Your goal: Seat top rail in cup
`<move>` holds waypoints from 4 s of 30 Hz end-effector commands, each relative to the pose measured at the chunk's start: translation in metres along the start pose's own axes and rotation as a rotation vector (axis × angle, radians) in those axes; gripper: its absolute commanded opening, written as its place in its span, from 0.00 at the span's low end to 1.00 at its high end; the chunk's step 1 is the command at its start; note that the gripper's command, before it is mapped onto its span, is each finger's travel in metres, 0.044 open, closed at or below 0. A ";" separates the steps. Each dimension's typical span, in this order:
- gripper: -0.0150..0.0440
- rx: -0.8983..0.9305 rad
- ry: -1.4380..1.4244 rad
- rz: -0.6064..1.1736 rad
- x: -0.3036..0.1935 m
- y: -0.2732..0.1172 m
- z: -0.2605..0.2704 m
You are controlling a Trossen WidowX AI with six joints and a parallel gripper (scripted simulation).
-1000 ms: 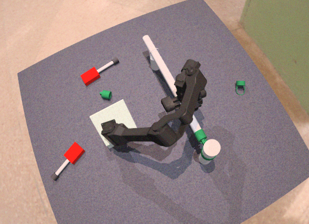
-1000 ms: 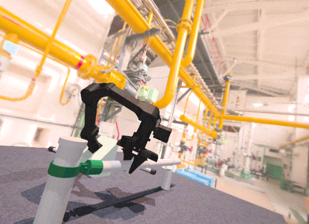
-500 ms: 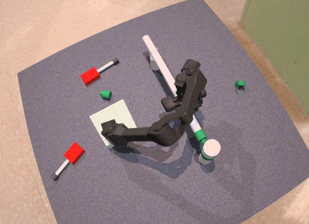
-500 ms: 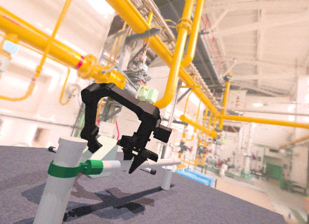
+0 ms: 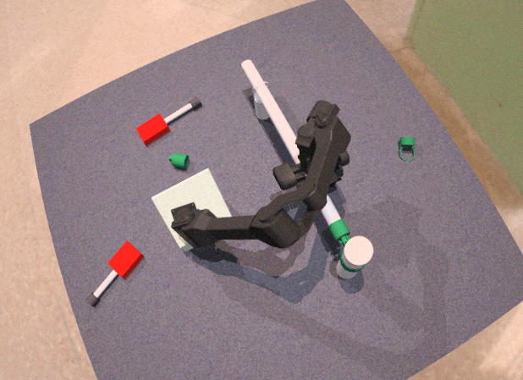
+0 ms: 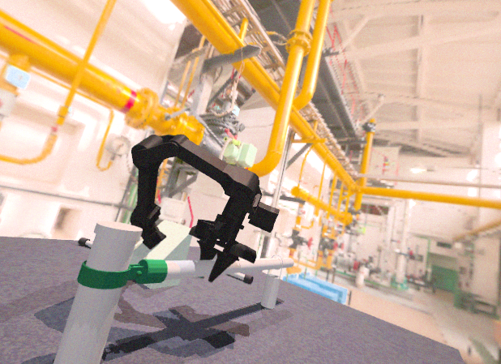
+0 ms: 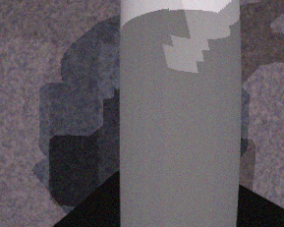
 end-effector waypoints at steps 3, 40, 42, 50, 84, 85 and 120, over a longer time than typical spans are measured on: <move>0.25 0.008 -0.002 -0.008 0.001 -0.003 0.000; 0.25 -0.002 -0.001 -0.002 0.017 0.001 0.000; 0.25 -0.002 -0.001 -0.002 0.019 0.001 0.000; 0.25 -0.002 -0.001 -0.003 0.025 0.002 -0.001; 0.83 -0.011 0.001 0.009 0.025 -0.001 -0.001; 0.88 -0.009 0.003 0.011 0.023 -0.005 -0.001; 1.00 0.106 0.001 0.070 0.006 -0.078 -0.009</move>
Point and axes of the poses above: the point midway between the two fingers, 35 mm back from their tips, its own y axis out along the fingers, its own z axis across the jaws, x = y × z, the point moved 4 cm from there along -y, back along the fingers, and after that the axes turned 8 degrees about -y, right-handed, at the moved point
